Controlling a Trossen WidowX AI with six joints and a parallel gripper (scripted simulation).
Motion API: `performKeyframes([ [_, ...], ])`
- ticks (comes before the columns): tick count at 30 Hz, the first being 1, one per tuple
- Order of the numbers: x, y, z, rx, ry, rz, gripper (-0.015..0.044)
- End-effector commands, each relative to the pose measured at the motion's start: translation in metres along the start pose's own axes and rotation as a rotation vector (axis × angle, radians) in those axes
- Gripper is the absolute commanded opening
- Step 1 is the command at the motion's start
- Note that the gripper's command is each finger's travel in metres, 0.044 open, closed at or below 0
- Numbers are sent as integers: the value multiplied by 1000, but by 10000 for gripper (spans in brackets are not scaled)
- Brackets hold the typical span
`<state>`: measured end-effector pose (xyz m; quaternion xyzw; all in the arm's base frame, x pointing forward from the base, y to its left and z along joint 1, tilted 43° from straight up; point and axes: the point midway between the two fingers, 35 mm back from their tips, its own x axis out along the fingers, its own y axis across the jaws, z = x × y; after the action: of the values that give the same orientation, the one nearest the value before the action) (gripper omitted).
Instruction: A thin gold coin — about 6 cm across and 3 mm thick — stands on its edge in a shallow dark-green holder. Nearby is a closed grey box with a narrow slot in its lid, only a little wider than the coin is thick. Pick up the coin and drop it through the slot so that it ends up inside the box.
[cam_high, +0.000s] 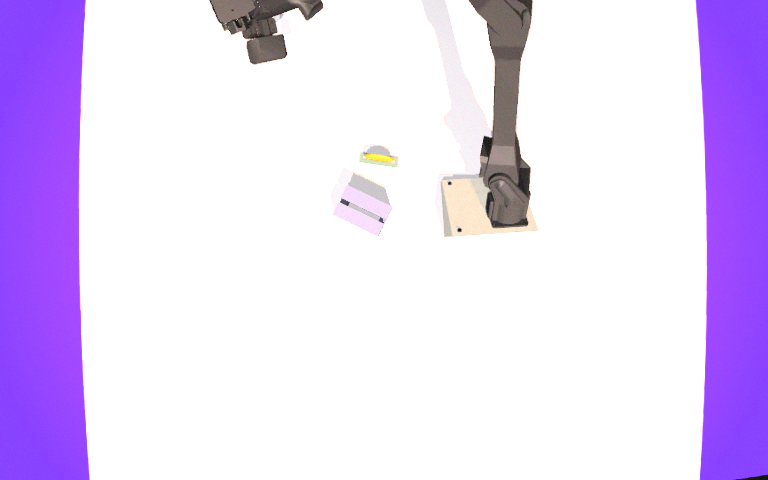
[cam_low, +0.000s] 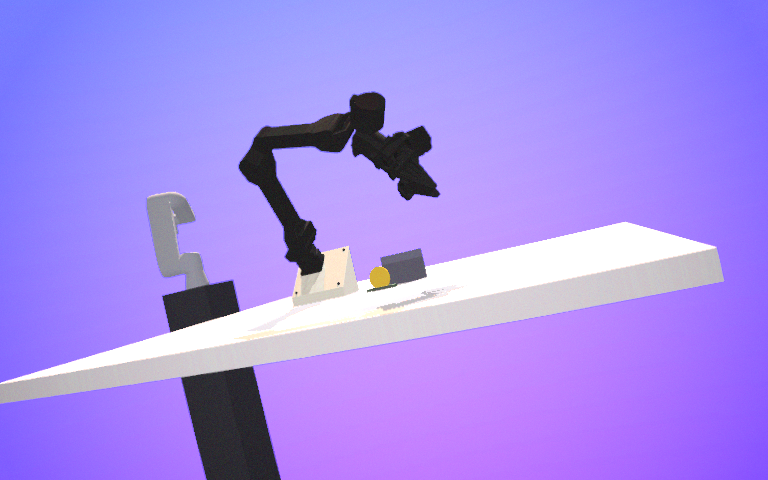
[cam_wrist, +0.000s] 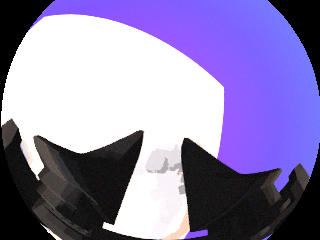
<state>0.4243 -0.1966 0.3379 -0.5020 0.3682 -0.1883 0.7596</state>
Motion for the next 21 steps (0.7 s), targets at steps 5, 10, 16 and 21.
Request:
performKeyframes([
  [5, -32, 120, -5, 231, 172, 273, 161],
  [10, -56, 171, -19, 309, 299, 351, 161],
  [16, -91, 220, -44, 376, 470, 380, 161],
  [21, -121, 249, -72, 410, 608, 344, 161],
])
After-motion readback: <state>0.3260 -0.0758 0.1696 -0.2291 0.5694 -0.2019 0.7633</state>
